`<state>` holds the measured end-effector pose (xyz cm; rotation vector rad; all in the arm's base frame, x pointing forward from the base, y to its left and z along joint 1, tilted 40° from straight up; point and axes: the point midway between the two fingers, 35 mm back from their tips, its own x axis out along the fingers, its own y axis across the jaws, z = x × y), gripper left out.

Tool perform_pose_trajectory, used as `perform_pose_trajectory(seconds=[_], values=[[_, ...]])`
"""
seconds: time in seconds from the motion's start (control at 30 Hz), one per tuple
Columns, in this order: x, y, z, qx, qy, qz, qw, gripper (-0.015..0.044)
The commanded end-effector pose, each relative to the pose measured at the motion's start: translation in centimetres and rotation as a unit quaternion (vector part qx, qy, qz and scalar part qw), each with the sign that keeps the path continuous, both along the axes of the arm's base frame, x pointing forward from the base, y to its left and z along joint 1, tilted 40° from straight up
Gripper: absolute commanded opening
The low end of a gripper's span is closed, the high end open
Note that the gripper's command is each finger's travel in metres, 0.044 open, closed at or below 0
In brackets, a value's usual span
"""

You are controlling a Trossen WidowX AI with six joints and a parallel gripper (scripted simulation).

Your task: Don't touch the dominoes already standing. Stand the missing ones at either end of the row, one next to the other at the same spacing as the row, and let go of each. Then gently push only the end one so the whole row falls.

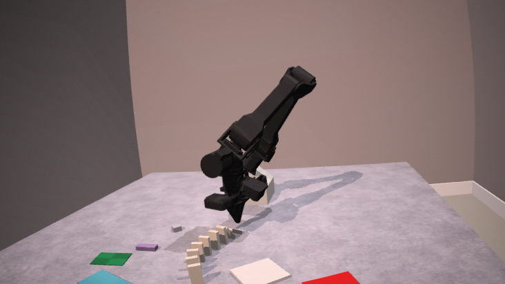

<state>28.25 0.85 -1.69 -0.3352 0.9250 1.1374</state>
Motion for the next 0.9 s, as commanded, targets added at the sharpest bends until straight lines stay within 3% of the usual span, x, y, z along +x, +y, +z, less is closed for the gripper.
perform_pose_trajectory(seconds=[0.0, 0.17, 0.87], values=[[0.8, -1.9, 1.6, -0.006, -0.007, -0.001, 1.000, 0.0000], [1.6, -3.9, 3.6, 0.001, -0.017, 0.002, 1.000, 0.0000], [1.6, -3.9, 3.6, 0.001, -0.017, 0.002, 1.000, 0.0000]])
